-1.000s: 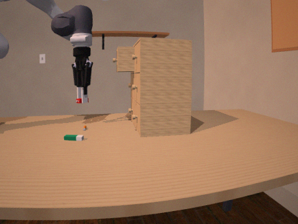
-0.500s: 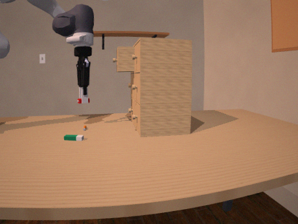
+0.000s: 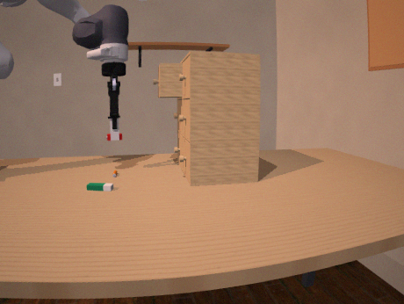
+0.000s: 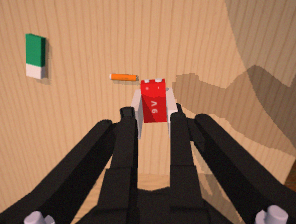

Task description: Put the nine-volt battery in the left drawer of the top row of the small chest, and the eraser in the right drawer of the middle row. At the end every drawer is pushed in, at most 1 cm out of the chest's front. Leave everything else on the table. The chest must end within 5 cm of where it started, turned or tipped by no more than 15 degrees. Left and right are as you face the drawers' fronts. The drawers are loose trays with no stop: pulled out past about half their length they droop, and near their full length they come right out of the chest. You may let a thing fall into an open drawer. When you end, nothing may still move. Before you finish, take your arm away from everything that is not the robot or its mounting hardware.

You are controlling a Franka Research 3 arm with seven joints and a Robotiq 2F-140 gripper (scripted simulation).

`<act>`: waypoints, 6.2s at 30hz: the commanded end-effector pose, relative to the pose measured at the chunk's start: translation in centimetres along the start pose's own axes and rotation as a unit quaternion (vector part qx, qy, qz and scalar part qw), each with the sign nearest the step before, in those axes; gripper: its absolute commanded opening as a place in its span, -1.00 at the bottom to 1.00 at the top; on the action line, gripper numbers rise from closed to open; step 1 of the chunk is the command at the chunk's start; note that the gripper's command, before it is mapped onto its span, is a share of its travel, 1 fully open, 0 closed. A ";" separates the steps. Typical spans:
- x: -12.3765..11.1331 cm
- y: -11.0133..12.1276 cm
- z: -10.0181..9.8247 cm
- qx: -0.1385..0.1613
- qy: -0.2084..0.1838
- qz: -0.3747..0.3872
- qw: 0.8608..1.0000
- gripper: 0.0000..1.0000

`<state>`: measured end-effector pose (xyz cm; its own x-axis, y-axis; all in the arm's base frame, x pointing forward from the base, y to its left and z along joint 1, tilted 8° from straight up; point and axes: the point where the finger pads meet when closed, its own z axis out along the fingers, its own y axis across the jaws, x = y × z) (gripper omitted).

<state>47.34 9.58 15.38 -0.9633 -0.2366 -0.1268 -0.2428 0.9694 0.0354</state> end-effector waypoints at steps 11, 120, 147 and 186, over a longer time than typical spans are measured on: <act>-0.1 0.0 -0.2 -0.002 0.001 0.069 0.998 -0.73; -3.6 6.5 -24.9 -0.061 -0.085 -0.007 0.994 -0.73; -8.6 16.4 -27.1 -0.136 -0.336 -0.107 0.926 -0.73; -8.6 16.3 -28.2 -0.129 -0.413 -0.104 0.896 -0.73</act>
<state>48.21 25.90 44.65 -0.5375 -0.1599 -0.8280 -0.5180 0.8373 0.1746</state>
